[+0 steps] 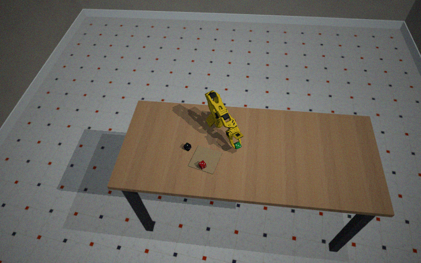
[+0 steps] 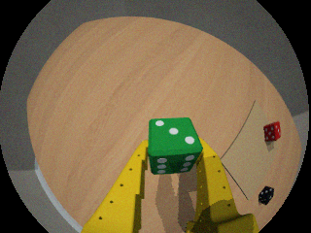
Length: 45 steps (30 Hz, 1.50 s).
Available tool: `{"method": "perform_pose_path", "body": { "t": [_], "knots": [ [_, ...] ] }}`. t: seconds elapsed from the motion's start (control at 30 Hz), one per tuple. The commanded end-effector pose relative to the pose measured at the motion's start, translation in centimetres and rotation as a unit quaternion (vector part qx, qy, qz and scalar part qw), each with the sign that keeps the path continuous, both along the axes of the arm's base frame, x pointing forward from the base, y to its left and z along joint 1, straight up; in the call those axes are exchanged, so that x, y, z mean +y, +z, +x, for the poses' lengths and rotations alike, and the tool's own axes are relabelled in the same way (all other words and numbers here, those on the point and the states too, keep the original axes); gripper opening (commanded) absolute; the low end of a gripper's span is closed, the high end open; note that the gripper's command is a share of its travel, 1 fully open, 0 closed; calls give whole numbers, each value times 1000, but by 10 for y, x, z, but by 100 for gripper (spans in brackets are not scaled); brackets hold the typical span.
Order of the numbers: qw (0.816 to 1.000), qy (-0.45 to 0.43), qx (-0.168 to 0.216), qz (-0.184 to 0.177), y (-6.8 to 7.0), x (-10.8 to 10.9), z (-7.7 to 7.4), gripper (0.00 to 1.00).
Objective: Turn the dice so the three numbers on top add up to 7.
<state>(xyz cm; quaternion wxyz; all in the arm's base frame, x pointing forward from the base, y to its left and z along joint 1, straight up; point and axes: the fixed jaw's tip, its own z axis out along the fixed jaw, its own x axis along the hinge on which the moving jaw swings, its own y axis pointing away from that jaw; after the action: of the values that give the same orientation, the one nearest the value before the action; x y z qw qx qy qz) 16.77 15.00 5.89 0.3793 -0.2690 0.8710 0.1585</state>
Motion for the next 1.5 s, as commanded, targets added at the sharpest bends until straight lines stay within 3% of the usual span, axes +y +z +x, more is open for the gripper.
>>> {"method": "perform_pose_path", "body": {
  "t": [0.0,0.43,0.7,1.47],
  "knots": [
    [999,16,-32,18,4,10,4,0],
    [989,54,-119,75,4,31,7,0],
    [983,64,-144,93,5,35,6,0],
    [981,68,-154,99,6,37,5,0]
  ]
}}
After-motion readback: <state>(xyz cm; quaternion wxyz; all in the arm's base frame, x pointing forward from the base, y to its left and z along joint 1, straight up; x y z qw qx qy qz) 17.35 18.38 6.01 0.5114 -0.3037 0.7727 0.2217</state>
